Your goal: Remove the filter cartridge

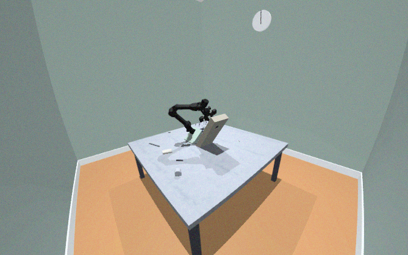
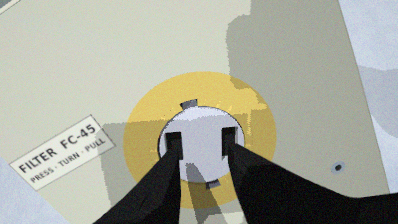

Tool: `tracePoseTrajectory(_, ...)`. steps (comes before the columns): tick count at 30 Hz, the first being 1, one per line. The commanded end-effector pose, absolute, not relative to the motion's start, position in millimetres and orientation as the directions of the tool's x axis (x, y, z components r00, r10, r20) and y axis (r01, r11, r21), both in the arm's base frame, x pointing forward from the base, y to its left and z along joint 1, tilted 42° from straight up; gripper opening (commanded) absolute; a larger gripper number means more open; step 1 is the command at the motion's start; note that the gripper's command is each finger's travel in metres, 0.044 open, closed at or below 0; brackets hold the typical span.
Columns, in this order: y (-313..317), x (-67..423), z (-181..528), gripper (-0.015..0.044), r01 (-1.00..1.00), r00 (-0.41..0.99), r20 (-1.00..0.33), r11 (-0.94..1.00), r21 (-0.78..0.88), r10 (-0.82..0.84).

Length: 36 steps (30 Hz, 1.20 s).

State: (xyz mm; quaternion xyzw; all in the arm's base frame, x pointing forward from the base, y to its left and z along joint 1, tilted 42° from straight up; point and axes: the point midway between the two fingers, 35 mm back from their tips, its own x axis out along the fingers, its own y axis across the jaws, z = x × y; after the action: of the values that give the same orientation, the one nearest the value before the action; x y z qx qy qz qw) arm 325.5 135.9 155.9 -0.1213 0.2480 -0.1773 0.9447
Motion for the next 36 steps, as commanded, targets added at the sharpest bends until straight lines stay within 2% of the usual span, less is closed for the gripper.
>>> tracePoseTrajectory(1,132.5,329.0,151.1,0.0115,0.269,0.813,-0.429,0.907,-0.324,-0.394)
tracePoseTrajectory(36,131.6,332.3,149.0,0.0115,0.269,0.813,-0.428,0.907,-0.324,-0.394)
